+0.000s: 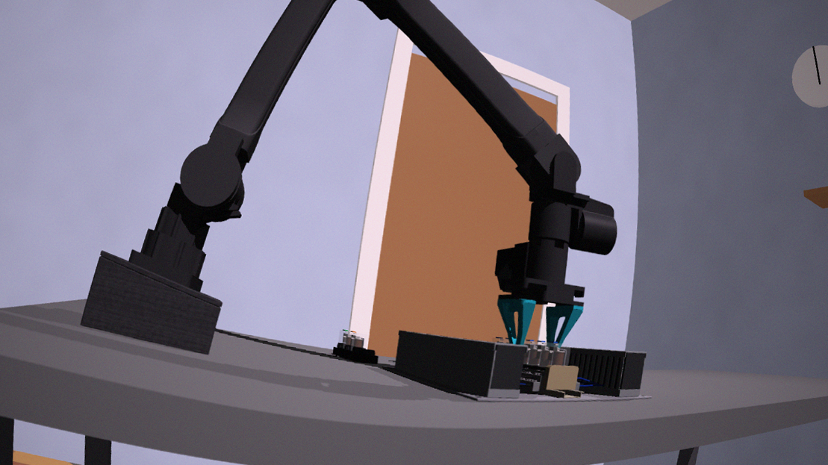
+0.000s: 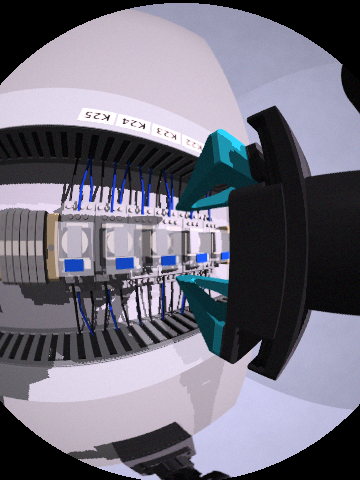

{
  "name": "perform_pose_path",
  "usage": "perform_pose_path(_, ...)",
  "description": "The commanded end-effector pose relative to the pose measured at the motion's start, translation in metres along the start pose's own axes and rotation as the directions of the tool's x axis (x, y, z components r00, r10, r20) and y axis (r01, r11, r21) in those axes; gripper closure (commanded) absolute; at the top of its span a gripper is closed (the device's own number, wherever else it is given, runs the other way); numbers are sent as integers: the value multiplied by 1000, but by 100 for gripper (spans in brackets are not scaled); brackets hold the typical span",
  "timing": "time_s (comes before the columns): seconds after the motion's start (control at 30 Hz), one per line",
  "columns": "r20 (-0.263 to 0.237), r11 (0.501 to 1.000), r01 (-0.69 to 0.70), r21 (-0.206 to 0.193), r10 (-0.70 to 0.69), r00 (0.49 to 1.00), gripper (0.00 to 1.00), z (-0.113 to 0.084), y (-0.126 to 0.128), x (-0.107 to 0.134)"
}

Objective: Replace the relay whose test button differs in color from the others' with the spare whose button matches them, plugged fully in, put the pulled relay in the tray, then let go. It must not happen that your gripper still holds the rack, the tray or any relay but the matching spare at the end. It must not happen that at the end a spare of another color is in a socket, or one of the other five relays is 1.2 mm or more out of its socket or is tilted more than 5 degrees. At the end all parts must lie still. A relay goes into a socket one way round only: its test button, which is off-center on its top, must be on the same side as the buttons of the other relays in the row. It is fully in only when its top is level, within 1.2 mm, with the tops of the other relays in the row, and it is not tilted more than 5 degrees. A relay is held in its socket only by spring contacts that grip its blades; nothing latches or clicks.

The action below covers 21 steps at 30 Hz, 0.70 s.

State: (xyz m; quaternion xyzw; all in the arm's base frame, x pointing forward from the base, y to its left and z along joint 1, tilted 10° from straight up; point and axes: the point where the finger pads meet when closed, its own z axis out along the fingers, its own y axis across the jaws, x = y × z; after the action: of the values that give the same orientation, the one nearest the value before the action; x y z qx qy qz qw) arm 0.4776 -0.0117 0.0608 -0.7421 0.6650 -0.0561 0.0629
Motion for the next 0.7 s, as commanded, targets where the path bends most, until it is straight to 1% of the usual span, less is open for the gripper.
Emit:
perform_pose_path(0.0,4,1000,5,11,-5,1000,41,-10,-5,-3)
perform_pose_path(0.67,5,1000,5,6,-5,1000,41,-8,-3,-4)
